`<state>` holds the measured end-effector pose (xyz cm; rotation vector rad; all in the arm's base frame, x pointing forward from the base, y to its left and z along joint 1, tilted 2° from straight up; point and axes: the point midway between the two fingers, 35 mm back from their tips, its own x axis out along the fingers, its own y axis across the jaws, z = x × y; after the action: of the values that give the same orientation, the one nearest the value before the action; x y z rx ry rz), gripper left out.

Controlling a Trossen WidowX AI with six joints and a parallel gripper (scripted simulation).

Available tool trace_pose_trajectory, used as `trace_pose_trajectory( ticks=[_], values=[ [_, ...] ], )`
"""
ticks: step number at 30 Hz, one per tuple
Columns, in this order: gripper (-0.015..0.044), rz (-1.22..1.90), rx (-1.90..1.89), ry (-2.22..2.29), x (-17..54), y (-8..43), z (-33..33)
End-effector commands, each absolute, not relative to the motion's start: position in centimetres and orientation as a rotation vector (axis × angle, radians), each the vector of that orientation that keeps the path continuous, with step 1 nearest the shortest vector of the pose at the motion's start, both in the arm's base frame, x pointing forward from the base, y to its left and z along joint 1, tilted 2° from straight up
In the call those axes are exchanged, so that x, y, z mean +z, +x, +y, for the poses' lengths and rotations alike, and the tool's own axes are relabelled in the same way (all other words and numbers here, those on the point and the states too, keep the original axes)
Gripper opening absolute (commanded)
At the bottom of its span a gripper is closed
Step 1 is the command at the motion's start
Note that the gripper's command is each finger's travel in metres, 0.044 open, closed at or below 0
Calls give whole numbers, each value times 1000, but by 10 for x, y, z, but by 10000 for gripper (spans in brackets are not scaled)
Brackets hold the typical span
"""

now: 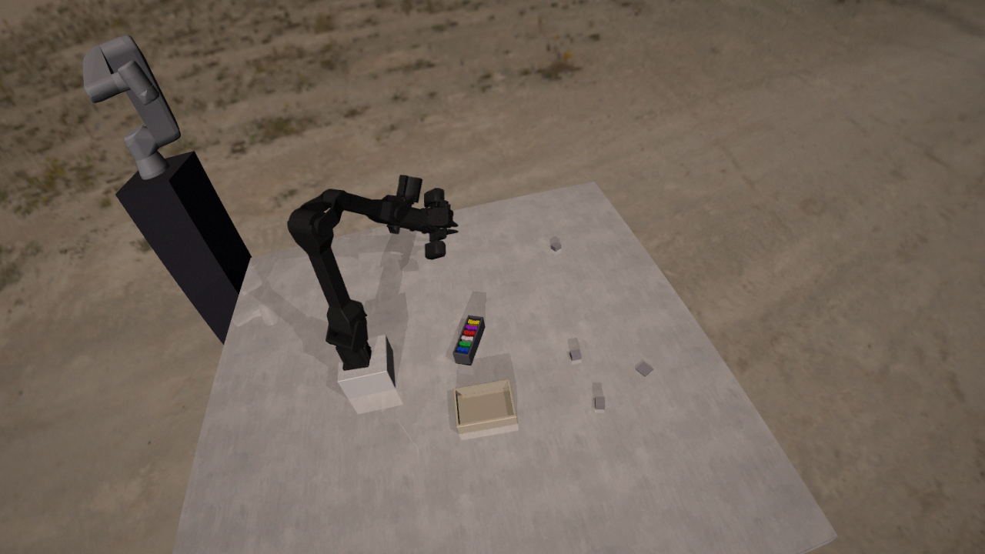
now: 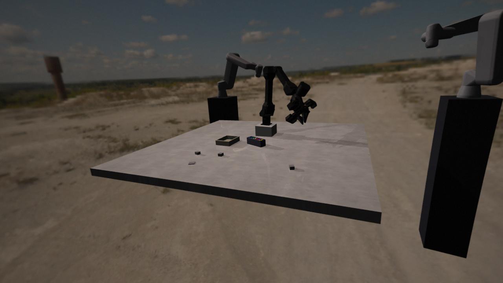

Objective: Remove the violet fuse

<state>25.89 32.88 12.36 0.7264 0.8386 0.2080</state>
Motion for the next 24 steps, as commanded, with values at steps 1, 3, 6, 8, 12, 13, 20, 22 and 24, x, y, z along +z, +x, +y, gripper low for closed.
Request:
trace_pose_trajectory(
  ticks=[1, 3, 6, 8, 12, 13, 20, 22, 24],
  values=[
    [67, 927, 104, 562, 100, 287, 282],
    [67, 985, 51, 490, 88, 297, 255],
    [67, 1101, -50, 404, 71, 307, 207],
    [67, 1195, -115, 361, 61, 308, 173],
    [67, 1402, -218, 325, 49, 296, 110],
    [67, 1456, -237, 327, 47, 291, 95],
    [67, 1538, -261, 339, 47, 284, 74],
    [67, 1538, -261, 339, 47, 284, 74],
    [67, 1538, -261, 339, 46, 284, 74]
  ],
)
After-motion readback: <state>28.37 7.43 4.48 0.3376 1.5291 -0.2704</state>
